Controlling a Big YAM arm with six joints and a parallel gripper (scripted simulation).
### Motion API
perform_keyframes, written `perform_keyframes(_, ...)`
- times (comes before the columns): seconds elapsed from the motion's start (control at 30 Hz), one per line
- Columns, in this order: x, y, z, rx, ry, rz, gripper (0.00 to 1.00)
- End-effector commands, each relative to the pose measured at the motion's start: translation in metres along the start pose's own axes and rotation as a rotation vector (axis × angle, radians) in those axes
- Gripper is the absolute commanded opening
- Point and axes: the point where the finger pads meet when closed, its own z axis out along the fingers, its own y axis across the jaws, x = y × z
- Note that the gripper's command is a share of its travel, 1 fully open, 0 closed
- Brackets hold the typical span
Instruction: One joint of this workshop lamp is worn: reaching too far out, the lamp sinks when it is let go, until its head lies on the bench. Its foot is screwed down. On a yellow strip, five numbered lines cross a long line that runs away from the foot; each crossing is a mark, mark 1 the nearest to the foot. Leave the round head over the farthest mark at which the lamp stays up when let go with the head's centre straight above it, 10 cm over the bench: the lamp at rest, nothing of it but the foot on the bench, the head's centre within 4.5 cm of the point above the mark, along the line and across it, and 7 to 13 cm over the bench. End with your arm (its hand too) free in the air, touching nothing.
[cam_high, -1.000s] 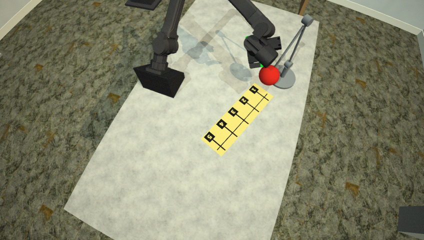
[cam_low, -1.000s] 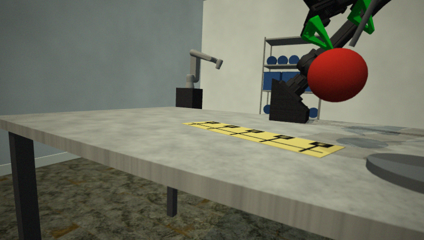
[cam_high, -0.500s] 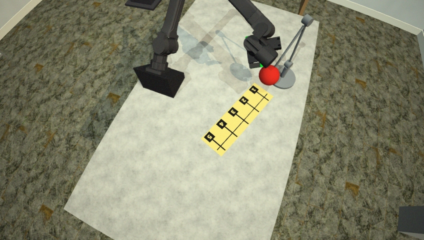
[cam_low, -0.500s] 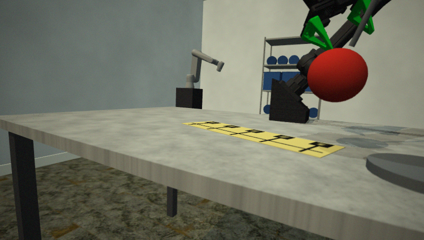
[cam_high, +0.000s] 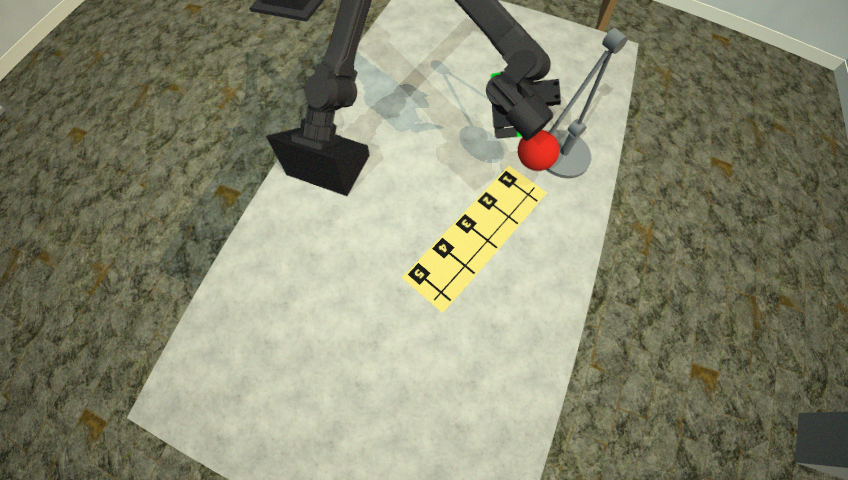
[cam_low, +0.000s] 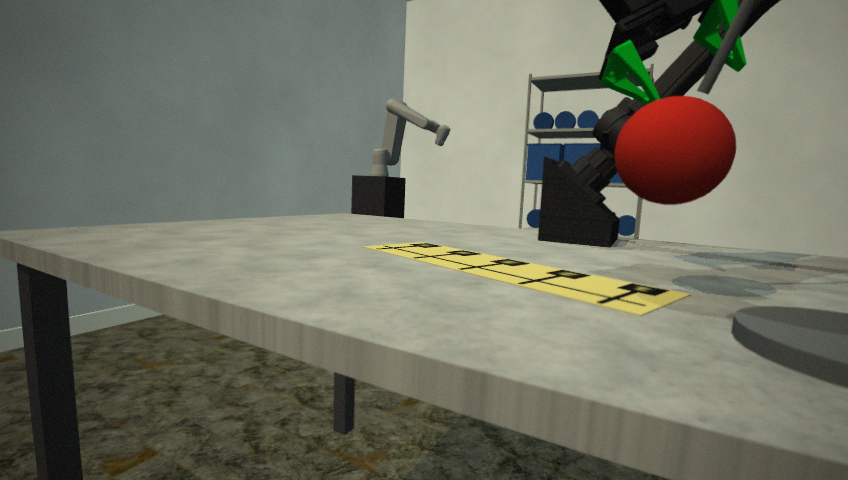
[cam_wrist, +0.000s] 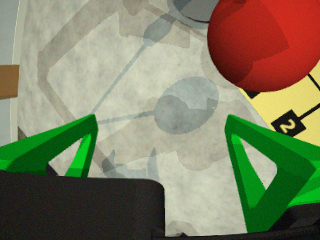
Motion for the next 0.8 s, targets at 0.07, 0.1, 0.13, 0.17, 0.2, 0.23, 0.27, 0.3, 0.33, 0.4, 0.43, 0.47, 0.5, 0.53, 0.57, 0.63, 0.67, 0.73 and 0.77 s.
perform_keyframes(0.07, -0.0068, 0.0017, -0.0068, -0.002, -0.014, 0.030, 1.00)
perform_keyframes(0.1, -0.0065, 0.0015, -0.0067, -0.003, -0.013, 0.034, 1.00)
perform_keyframes(0.13, -0.0063, 0.0013, -0.0066, -0.004, -0.013, 0.038, 1.00)
perform_keyframes(0.17, -0.0060, 0.0012, -0.0065, -0.005, -0.012, 0.042, 1.00)
perform_keyframes(0.2, -0.0057, 0.0010, -0.0064, -0.006, -0.012, 0.046, 1.00)
perform_keyframes(0.23, -0.0054, 0.0008, -0.0063, -0.006, -0.011, 0.050, 1.00)
perform_keyframes(0.27, -0.0051, 0.0006, -0.0063, -0.007, -0.010, 0.054, 1.00)
perform_keyframes(0.3, -0.0048, 0.0005, -0.0062, -0.008, -0.010, 0.058, 1.00)
perform_keyframes(0.33, -0.0045, 0.0003, -0.0061, -0.009, -0.009, 0.062, 1.00)
perform_keyframes(0.4, -0.0045, 0.0003, -0.0061, -0.009, -0.009, 0.062, 1.00)
perform_keyframes(0.43, -0.0043, 0.0002, -0.0060, -0.010, -0.009, 0.065, 1.00)
perform_keyframes(0.47, -0.0040, 0.0001, -0.0060, -0.010, -0.008, 0.069, 1.00)
perform_keyframes(0.5, -0.0038, 0.0000, -0.0059, -0.011, -0.008, 0.072, 1.00)
perform_keyframes(0.53, -0.0036, 0.0000, -0.0059, -0.012, -0.007, 0.076, 1.00)
perform_keyframes(0.57, -0.0033, -0.0001, -0.0058, -0.012, -0.007, 0.080, 1.00)
perform_keyframes(0.63, -0.0029, -0.0003, -0.0057, -0.014, -0.006, 0.087, 1.00)
perform_keyframes(0.67, -0.0026, -0.0004, -0.0056, -0.014, -0.005, 0.090, 1.00)
perform_keyframes(0.73, -0.0022, -0.0005, -0.0055, -0.016, -0.004, 0.097, 1.00)
perform_keyframes(0.77, -0.0019, -0.0006, -0.0054, -0.016, -0.004, 0.101, 1.00)
